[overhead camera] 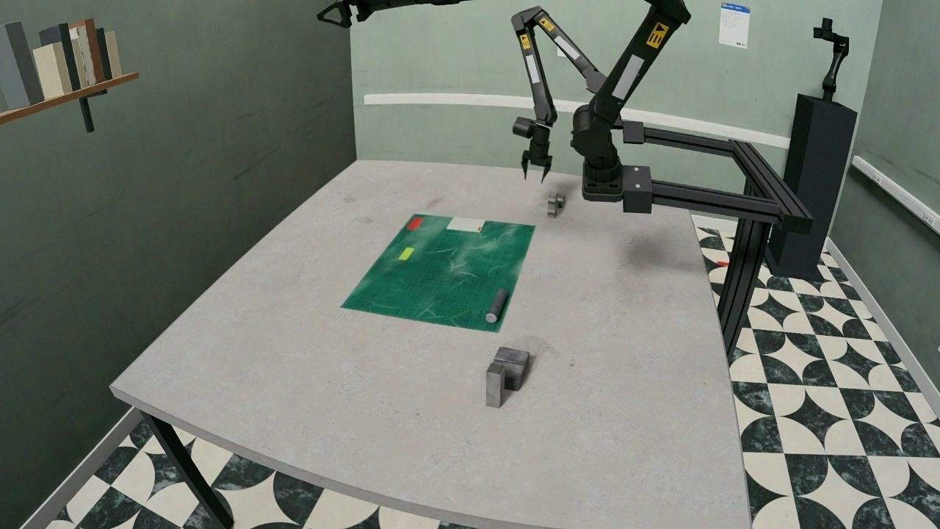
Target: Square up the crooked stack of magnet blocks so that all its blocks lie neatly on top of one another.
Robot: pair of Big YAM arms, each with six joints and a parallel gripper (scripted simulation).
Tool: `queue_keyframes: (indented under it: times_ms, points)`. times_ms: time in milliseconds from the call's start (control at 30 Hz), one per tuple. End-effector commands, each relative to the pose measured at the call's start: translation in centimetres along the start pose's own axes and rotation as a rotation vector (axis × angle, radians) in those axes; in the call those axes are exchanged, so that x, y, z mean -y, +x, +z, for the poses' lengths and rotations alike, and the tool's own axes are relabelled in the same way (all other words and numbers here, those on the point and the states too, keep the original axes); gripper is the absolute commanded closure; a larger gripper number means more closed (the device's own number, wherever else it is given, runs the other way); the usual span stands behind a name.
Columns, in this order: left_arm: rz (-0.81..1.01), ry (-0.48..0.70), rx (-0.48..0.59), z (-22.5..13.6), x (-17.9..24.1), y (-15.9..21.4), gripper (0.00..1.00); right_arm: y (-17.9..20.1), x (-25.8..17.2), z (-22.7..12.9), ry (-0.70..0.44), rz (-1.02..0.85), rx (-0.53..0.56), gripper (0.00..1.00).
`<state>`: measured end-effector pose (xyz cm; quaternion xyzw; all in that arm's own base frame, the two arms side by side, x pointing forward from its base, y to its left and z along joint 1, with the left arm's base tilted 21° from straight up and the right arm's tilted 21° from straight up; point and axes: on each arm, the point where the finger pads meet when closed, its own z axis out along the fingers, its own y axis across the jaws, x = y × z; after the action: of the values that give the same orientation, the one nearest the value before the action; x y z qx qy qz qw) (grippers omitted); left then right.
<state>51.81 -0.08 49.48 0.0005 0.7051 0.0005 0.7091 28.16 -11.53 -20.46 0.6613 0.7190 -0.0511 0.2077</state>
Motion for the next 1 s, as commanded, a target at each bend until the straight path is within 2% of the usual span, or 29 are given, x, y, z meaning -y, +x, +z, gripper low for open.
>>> queue_keyframes:
  times_ms: [0,233,333,500,733,800,900,967]
  points:
    - [0.007,0.017,0.040,0.0,0.9,-1.8,0.00,-0.6,-4.4,-0.9,-0.083,-0.105,0.009,0.40]
    - [0.000,0.018,0.021,0.4,0.9,-1.0,0.00,-2.3,-12.2,-3.5,-0.225,-0.253,0.033,0.40]
    - [0.000,0.018,0.021,0.4,0.9,-1.0,0.00,-2.7,-12.5,-3.5,-0.227,-0.265,0.035,0.40]
    - [-0.006,0.020,0.012,0.4,0.9,-0.7,0.00,-4.0,-19.5,-7.4,-0.366,-0.356,0.081,0.40]
    - [-0.011,0.019,-0.005,0.4,0.8,-0.1,0.00,-6.2,-27.0,-13.4,-0.517,-0.472,0.153,0.40]
    - [-0.009,0.016,-0.014,0.5,0.6,0.3,0.00,-6.7,-28.9,-15.3,-0.558,-0.507,0.175,0.40]
    - [-0.009,0.016,-0.014,0.5,0.6,0.3,0.00,-6.9,-28.5,-15.1,-0.548,-0.524,0.174,0.40]
    - [-0.011,0.012,-0.016,0.5,0.4,0.4,0.00,-7.3,-30.8,-18.0,-0.605,-0.555,0.205,0.40]
